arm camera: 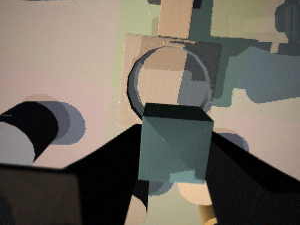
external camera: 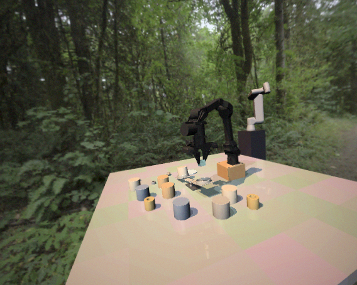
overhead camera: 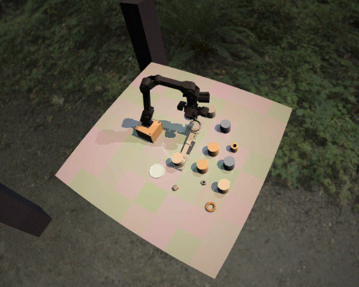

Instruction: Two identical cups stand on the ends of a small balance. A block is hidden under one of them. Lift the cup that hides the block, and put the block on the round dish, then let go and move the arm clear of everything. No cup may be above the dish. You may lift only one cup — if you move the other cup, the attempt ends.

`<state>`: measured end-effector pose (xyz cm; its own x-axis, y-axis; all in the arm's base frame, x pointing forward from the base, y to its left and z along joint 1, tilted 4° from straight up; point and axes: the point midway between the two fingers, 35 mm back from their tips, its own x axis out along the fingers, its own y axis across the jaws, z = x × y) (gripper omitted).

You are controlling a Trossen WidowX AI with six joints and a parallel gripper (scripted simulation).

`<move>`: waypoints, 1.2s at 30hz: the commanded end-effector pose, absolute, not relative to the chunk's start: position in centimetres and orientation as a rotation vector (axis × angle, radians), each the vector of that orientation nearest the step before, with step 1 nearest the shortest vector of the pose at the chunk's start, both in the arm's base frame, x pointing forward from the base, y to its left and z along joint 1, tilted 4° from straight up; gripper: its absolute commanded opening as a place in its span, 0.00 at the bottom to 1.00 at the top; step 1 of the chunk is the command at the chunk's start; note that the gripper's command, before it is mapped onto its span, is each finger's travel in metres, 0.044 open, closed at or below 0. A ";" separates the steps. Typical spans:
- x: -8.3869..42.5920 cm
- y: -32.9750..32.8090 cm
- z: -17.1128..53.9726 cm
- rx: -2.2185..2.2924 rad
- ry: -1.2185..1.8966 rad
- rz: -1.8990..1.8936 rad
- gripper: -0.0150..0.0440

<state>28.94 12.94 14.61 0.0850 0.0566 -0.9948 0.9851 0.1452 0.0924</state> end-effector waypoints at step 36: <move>30.9 -12.7 7.5 1.079 1.234 -0.966 0.25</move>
<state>31.74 -10.58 8.58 0.1101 0.0010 -0.9939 0.9698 0.2188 0.1077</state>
